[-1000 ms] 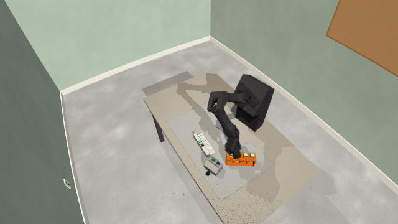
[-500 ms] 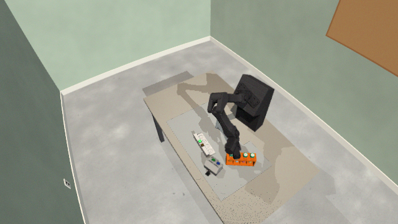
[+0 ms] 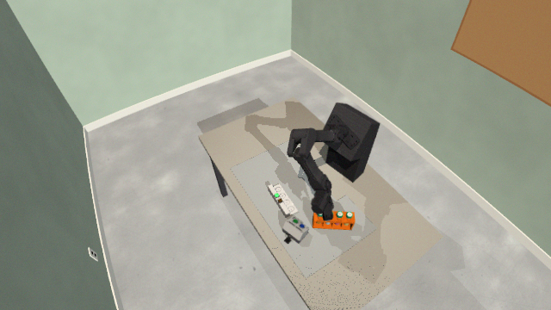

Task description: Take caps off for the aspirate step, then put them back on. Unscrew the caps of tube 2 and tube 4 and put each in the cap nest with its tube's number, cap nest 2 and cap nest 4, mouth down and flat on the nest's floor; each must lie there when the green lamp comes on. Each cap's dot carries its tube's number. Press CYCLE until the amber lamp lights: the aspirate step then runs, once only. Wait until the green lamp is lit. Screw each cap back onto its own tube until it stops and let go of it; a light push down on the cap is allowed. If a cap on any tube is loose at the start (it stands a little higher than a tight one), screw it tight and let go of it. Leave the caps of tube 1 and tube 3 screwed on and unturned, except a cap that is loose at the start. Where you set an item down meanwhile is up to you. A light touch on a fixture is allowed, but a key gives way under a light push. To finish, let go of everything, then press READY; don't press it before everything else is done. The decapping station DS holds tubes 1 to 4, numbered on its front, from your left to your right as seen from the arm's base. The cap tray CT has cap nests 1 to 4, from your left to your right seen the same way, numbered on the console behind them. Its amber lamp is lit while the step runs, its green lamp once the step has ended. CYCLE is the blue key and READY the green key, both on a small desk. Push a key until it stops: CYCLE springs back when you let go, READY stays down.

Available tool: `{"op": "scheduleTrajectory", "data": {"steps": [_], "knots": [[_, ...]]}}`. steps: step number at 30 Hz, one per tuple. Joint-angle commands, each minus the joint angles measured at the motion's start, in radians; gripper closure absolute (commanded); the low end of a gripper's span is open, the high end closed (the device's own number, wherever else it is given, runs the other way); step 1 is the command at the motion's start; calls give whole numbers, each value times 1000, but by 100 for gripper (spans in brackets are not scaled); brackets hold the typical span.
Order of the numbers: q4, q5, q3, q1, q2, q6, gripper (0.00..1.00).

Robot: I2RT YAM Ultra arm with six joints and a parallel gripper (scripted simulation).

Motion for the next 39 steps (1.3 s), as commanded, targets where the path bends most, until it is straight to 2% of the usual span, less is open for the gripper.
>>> {"op": "scheduleTrajectory", "data": {"steps": [1, 19, 26, 39], "knots": [[1, -7, 2, 2, -5, -1, 51], [1, -7, 2, 2, -5, -1, 51], [12, -12, 6, -3, 9, 257, 51], [25, -17, 12, -10, 26, 253, 51]]}}
